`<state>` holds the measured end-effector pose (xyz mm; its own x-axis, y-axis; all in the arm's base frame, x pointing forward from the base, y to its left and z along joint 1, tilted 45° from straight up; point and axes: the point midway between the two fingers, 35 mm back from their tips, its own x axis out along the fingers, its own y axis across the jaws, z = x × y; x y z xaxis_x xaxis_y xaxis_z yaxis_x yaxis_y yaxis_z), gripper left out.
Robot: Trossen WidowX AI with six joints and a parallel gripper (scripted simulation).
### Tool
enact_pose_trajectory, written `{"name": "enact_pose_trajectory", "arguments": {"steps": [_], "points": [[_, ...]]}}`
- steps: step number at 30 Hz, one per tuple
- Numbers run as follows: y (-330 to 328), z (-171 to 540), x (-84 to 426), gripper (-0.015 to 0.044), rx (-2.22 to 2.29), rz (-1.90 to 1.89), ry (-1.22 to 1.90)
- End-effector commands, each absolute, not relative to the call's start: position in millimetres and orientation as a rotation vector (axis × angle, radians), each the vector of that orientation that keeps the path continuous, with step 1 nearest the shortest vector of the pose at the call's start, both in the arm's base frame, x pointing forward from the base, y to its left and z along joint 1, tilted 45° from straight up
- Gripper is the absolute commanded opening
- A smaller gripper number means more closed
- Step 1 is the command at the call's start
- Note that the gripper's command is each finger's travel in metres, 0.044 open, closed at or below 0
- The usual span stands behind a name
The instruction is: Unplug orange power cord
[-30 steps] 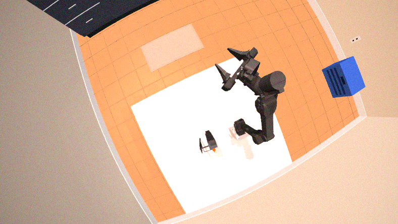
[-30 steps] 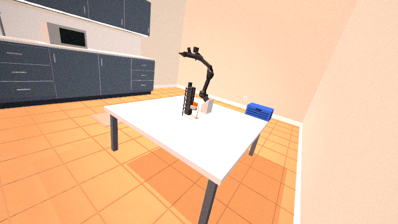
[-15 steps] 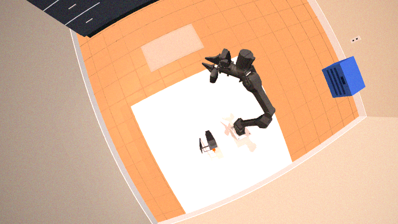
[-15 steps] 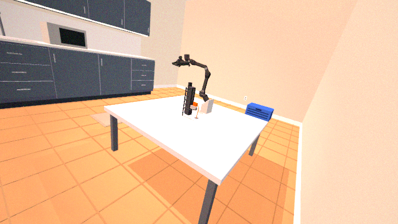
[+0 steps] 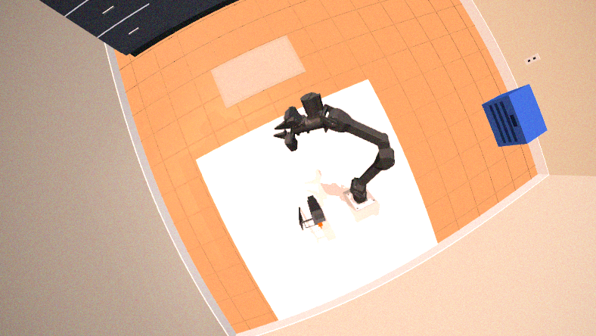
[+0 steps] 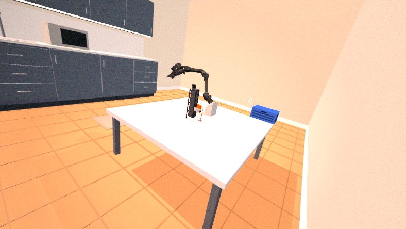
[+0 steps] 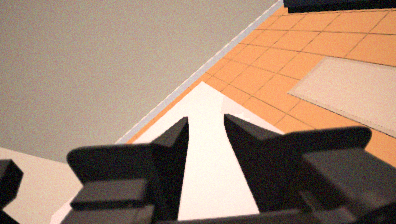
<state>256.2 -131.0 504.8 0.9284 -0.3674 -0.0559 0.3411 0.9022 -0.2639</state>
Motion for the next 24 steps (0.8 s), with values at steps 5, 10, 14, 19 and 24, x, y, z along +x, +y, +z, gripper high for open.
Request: {"name": "enact_pose_trajectory", "arguments": {"steps": [5, 10, 14, 19, 24], "points": [[-86, 414, 343, 0.016, -0.283, -0.118, 0.379], [-43, 363, 375, 0.016, -0.341, 0.024, 0.521], [-4, 322, 391, 0.016, -0.406, 0.137, 0.628], [38, 269, 398, 0.016, -0.503, 0.25, 0.771], [67, 226, 397, 0.016, -0.59, 0.32, 0.891]]}}
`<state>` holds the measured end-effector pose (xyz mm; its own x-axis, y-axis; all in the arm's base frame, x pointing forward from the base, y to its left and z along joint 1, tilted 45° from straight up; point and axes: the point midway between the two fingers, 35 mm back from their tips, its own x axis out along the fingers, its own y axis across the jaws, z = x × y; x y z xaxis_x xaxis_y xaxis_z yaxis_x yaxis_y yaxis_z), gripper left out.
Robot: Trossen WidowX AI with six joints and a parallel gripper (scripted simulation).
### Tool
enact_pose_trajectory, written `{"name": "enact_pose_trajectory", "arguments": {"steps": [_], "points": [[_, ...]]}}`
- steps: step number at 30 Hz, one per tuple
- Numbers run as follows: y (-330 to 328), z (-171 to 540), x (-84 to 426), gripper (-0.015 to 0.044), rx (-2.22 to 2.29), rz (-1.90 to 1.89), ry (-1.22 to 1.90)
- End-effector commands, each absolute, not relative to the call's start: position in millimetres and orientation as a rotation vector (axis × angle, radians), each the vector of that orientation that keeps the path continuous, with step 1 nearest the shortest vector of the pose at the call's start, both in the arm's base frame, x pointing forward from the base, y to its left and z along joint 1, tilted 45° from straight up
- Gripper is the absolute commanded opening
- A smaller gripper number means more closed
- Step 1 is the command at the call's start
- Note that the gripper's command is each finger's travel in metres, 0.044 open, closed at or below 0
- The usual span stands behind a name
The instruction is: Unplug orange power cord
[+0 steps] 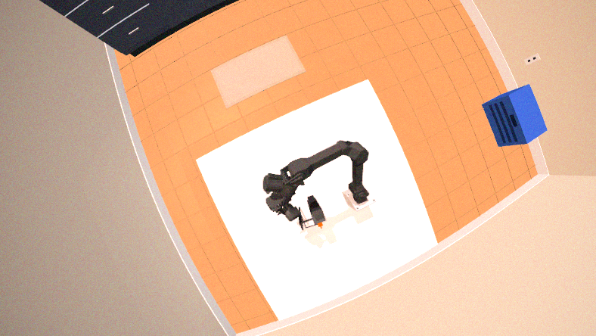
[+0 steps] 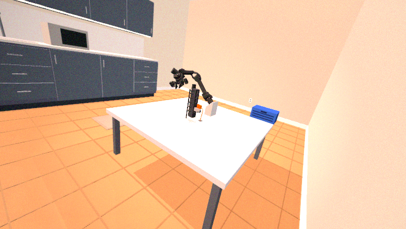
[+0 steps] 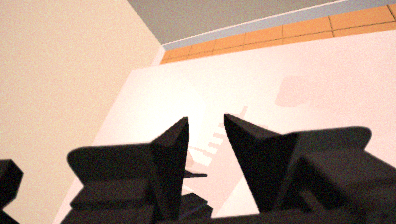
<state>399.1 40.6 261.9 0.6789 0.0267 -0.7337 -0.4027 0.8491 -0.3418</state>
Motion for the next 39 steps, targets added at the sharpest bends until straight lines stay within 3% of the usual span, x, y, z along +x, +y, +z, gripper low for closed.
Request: {"name": "enact_pose_trajectory", "arguments": {"steps": [1, 10, 20, 26, 39], "points": [[78, 222, 396, 0.016, -0.601, 0.344, 0.89], [181, 160, 359, 0.016, -0.748, 0.61, 0.98], [171, 55, 309, 0.016, -1.274, 0.658, 1.338], [131, 8, 274, 0.016, -1.662, 0.66, 1.609], [119, 0, 265, 0.016, -1.784, 0.665, 1.679]]}}
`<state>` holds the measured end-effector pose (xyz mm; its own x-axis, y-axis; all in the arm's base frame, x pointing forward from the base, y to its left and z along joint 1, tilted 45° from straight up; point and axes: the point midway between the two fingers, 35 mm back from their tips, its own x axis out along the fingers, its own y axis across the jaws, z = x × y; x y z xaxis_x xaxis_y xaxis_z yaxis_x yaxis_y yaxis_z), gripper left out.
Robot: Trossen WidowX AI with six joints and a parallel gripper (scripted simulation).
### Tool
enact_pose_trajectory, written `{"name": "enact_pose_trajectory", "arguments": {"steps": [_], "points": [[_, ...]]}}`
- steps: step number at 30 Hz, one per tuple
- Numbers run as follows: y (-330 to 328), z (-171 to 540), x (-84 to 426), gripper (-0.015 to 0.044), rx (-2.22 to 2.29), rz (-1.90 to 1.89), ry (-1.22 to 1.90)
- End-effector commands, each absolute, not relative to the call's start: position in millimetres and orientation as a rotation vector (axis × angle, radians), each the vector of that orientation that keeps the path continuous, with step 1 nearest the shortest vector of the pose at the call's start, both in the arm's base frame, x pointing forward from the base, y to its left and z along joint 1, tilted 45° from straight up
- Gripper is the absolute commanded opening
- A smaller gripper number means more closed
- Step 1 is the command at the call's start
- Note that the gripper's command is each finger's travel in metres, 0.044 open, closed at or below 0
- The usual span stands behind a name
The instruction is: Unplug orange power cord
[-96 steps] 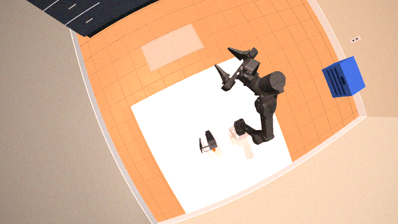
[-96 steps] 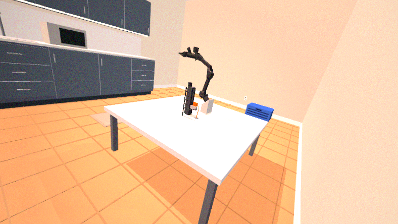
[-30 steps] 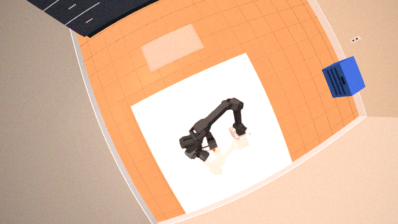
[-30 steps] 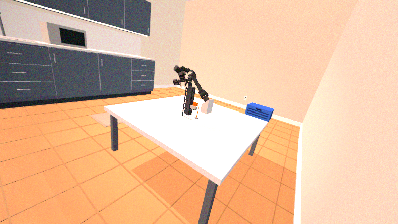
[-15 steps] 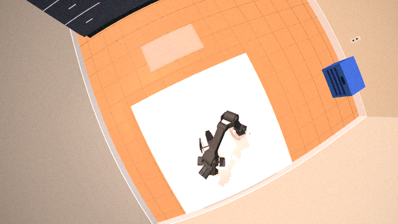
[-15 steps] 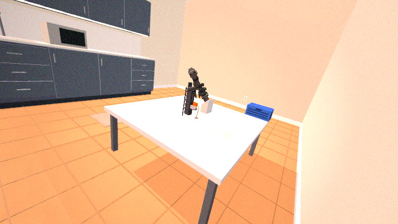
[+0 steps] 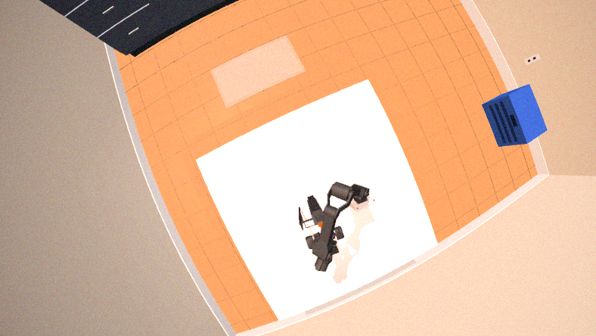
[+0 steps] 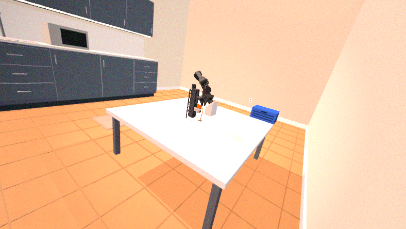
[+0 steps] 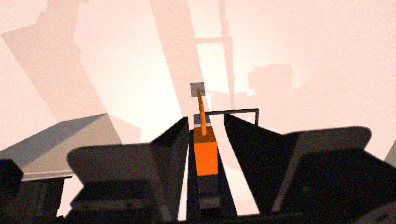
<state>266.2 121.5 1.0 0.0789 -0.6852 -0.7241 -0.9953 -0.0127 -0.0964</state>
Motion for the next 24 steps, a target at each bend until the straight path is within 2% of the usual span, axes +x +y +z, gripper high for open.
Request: {"name": "enact_pose_trajectory", "arguments": {"steps": [1, 24], "points": [[119, 0, 265, 0.016, -1.784, 0.665, 1.679], [97, 21, 264, 0.016, -1.785, 0.664, 1.68]]}}
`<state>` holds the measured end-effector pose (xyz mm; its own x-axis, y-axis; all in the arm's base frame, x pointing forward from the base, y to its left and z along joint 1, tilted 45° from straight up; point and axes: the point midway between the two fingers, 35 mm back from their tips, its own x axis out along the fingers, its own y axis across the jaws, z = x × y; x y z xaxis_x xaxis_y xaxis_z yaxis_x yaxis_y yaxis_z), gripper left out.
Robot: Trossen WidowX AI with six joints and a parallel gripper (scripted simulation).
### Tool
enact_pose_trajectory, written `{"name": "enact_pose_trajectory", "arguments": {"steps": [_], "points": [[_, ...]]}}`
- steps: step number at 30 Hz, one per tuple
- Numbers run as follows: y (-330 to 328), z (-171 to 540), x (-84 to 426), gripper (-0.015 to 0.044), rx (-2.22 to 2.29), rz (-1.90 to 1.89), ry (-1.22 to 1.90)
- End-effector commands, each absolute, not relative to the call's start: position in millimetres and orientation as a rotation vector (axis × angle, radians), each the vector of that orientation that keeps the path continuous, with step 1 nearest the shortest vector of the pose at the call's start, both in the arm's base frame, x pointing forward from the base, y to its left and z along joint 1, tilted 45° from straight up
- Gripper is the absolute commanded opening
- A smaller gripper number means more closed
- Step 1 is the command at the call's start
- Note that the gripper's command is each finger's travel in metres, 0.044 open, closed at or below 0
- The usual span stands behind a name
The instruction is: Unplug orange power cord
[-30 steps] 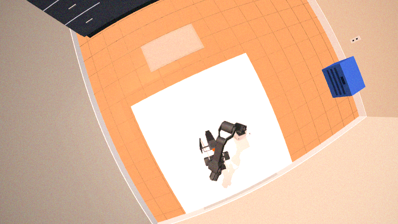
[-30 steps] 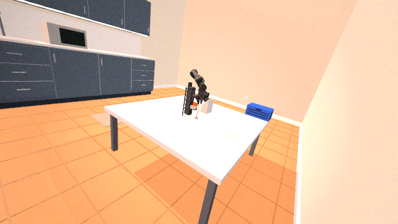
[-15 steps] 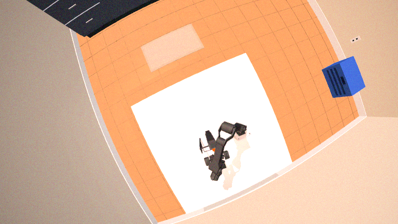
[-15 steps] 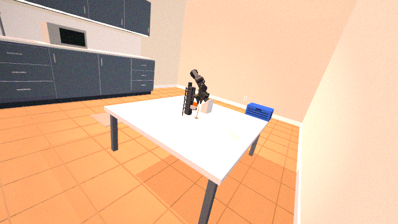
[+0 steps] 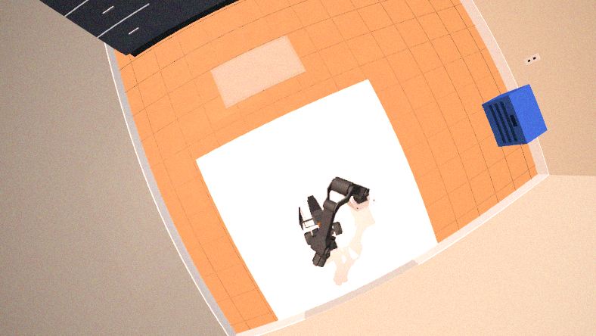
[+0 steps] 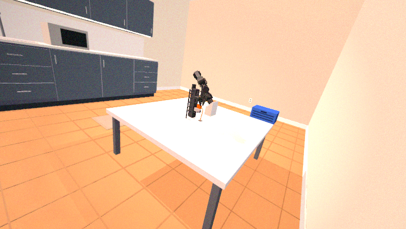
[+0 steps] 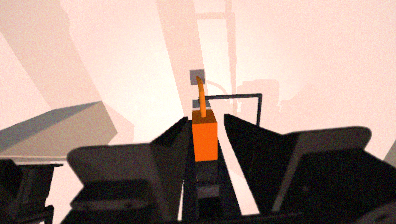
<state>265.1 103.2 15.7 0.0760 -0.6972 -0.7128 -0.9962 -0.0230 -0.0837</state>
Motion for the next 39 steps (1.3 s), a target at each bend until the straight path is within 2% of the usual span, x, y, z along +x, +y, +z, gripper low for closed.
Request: {"name": "enact_pose_trajectory", "arguments": {"steps": [1, 24, 29, 33, 39], "points": [[96, 23, 264, 0.016, -1.785, 0.664, 1.68], [82, 19, 264, 0.016, -1.786, 0.663, 1.681], [84, 21, 264, 0.0029, -1.78, 0.664, 1.681], [84, 21, 264, 0.0002, -1.78, 0.664, 1.681], [86, 20, 264, 0.0, -1.78, 0.664, 1.681]]}}
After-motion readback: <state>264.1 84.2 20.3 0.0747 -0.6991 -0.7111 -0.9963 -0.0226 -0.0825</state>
